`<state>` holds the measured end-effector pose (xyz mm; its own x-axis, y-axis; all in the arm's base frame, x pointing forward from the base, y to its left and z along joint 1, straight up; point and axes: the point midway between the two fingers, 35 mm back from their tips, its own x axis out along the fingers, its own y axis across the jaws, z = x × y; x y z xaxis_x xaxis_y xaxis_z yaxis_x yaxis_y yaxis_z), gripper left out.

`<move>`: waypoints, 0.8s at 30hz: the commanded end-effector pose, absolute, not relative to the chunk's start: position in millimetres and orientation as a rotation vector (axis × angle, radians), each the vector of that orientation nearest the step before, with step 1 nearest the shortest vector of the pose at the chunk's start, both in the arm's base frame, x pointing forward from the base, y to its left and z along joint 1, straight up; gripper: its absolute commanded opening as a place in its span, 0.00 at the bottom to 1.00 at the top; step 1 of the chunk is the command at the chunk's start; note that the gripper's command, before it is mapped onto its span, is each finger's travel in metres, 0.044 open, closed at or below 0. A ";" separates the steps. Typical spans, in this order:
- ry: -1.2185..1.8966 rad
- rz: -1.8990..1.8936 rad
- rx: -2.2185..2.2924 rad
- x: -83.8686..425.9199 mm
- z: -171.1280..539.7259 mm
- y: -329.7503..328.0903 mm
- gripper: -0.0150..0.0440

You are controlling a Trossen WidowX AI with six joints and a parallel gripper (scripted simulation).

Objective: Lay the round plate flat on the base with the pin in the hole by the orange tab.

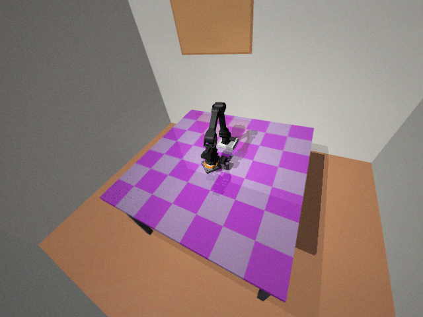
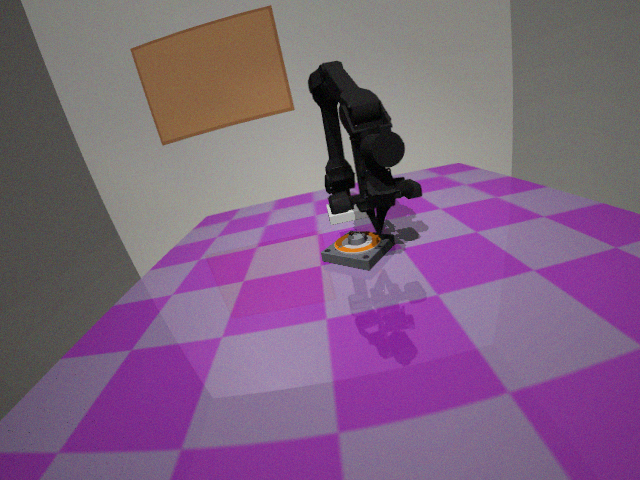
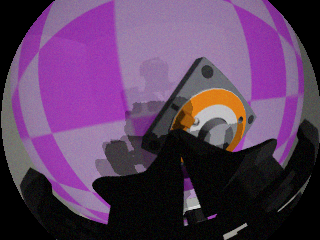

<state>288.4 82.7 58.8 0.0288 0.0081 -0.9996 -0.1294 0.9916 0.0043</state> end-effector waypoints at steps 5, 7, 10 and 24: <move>1.543 0.106 -0.101 292.3 63.6 81.6 0.25; 1.543 0.106 -0.101 292.1 74.0 81.8 0.25; 1.543 0.106 -0.101 290.6 90.6 81.7 0.25; 1.549 0.106 -0.099 289.3 95.8 81.9 0.25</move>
